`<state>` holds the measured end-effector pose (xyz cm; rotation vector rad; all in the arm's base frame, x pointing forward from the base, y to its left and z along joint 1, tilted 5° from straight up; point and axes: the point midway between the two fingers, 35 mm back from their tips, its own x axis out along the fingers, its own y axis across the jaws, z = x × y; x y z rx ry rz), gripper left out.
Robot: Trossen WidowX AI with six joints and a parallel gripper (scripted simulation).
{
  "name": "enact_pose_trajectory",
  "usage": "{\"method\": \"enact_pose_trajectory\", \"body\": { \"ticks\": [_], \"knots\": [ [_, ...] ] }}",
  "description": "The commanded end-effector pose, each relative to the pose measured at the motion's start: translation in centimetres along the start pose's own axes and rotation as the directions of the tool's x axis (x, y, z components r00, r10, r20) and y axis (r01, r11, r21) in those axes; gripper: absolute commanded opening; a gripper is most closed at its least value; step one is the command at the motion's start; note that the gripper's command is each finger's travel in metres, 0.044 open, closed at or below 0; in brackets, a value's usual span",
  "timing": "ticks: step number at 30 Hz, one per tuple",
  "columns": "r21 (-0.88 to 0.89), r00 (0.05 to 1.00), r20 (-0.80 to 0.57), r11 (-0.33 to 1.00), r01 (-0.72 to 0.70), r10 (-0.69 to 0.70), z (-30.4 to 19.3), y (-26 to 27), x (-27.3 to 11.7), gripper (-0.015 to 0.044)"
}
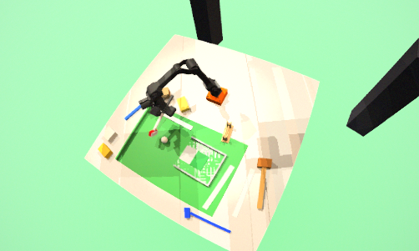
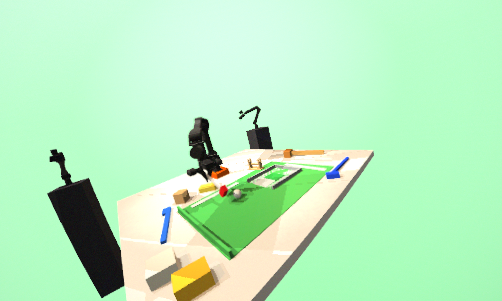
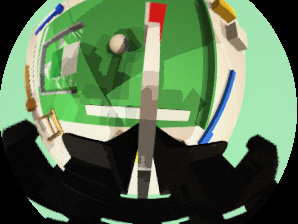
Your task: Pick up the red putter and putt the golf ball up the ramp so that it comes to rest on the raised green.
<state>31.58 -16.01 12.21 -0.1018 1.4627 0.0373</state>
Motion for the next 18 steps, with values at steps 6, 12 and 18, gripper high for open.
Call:
{"method": "enact_pose_trajectory", "body": {
  "ticks": [6,12,18],
  "knots": [
    [0.004,1.0,0.001,1.0,0.004,-0.004,0.1,-0.1,1.2,0.0],
    [0.004,1.0,0.001,1.0,0.004,-0.004,0.1,-0.1,2.1,0.0],
    [0.004,1.0,0.001,1.0,0.004,-0.004,0.1,-0.1,3.1,0.0]
  ]
}}
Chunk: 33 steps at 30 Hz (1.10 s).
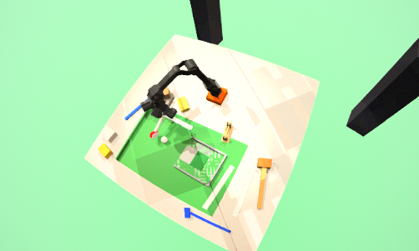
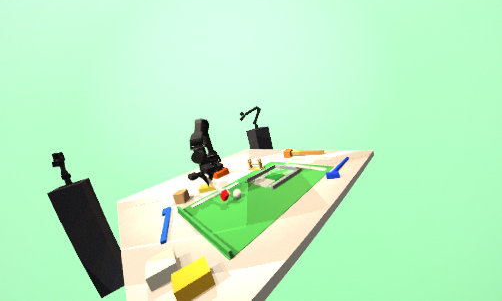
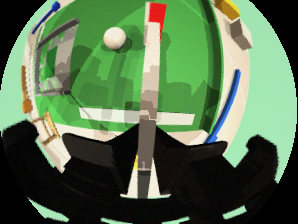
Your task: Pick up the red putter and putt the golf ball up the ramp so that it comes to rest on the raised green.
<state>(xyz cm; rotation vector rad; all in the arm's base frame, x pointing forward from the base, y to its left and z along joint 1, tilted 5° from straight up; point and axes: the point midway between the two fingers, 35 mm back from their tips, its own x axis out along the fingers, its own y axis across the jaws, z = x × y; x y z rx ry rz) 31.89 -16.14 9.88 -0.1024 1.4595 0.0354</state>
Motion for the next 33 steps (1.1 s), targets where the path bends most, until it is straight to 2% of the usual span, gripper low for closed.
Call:
{"method": "enact_pose_trajectory", "body": {
  "ticks": [1,17,26,33],
  "knots": [
    [0.004,1.0,-0.002,1.0,0.002,-0.002,0.0,-0.1,0.9,0.0],
    [0.0,1.0,-0.002,1.0,-0.001,0.001,-0.1,0.0,1.1,0.0],
    [0.003,1.0,-0.002,1.0,0.004,-0.004,0.0,-3.0,1.4,0.0],
    [0.01,1.0,-0.003,1.0,0.007,-0.007,-0.1,-2.8,1.3,0.0]
  ]
}}
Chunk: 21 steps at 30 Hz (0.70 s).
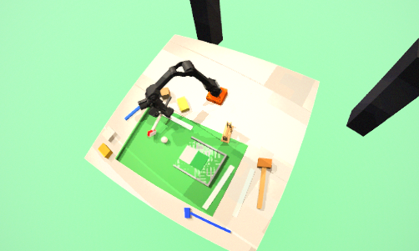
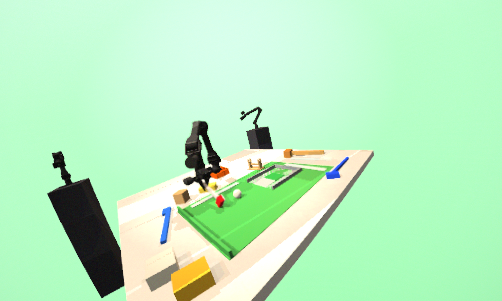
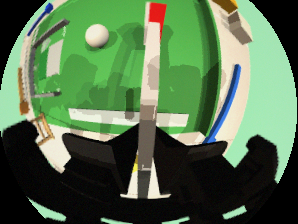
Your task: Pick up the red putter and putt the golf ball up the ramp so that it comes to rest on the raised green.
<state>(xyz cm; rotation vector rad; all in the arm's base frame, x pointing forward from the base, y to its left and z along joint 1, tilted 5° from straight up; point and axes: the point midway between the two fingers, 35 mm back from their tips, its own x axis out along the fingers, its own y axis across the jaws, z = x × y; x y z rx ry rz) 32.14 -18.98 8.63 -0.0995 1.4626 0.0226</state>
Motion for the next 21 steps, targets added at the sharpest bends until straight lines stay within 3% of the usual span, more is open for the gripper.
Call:
{"method": "enact_pose_trajectory", "body": {
  "ticks": [1,13,21],
  "knots": [
    [0.001,1.0,0.001,1.0,0.001,-0.001,0.0,0.0,0.0,0.0],
    [-0.005,1.0,0.002,1.0,-0.014,0.014,0.2,12.9,-0.1,0.0],
    [-0.005,1.0,0.002,1.0,-0.015,0.015,0.1,13.6,-0.6,0.0]
  ]
}}
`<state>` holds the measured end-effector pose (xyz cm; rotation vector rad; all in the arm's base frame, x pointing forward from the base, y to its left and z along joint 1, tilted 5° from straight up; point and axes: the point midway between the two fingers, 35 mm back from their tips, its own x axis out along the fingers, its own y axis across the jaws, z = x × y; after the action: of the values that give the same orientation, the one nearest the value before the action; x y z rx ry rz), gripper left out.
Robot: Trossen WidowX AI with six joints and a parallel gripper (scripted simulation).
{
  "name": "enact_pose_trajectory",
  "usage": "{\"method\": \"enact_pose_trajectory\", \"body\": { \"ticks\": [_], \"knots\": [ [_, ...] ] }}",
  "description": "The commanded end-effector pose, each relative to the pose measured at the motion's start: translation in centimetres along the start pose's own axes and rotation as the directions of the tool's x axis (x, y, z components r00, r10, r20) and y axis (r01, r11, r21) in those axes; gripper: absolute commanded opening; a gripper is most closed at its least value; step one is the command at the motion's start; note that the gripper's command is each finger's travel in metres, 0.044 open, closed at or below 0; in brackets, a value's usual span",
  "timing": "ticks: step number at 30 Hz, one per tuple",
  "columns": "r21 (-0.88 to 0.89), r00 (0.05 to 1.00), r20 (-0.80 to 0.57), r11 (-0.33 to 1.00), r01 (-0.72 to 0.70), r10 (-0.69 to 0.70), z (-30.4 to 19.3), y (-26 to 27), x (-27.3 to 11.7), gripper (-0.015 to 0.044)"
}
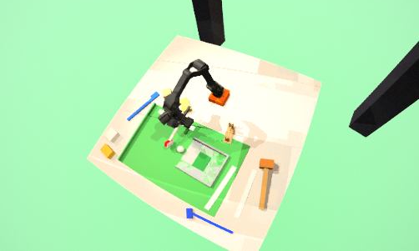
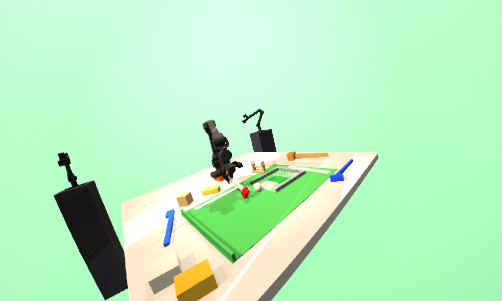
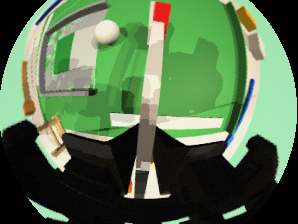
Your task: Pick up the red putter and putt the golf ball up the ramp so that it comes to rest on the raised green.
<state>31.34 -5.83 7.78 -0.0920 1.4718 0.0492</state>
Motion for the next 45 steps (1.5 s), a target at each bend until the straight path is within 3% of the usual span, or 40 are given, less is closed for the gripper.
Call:
{"method": "enact_pose_trajectory", "body": {
  "ticks": [1,11,45],
  "knots": [
    [0.006,1.0,0.01,1.0,0.008,-0.008,-0.1,0.4,-1.1,0.0],
    [0.006,1.0,0.01,1.0,0.008,-0.008,-0.2,0.4,-6.1,0.0],
    [0.002,1.0,0.0,1.0,0.0,0.0,-0.2,0.5,-5.4,0.0]
  ]
}}
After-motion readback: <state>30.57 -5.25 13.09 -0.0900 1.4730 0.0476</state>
